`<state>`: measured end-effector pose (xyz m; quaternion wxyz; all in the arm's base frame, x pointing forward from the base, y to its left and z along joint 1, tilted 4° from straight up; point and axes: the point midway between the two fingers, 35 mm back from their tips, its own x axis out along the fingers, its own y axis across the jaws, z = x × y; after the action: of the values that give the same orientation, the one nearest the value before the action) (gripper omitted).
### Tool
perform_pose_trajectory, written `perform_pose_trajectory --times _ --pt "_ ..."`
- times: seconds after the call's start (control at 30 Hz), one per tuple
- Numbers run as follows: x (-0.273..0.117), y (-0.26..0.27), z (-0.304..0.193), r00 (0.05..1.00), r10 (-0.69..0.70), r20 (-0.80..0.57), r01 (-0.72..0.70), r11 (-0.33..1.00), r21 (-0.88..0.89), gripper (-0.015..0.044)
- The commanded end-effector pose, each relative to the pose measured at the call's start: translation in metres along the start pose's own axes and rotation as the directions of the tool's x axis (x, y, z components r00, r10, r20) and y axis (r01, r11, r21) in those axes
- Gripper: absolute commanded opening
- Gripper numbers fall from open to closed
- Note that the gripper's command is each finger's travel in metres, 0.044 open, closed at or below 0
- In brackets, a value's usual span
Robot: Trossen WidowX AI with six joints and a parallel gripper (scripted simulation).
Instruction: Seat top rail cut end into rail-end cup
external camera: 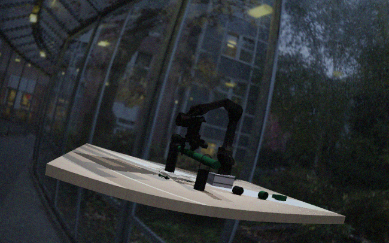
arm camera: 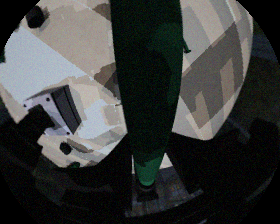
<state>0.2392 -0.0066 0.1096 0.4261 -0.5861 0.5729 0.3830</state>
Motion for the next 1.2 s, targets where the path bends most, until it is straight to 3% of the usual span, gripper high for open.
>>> perform_pose_trajectory --times 0.0,1.17 --pt "-0.003 -0.001 -0.003 1.0 -0.007 -0.007 0.007 1.0 -0.001 0.0" --pt "0.003 -0.001 -0.023 1.0 0.001 -0.001 -0.001 1.0 -0.002 0.0"
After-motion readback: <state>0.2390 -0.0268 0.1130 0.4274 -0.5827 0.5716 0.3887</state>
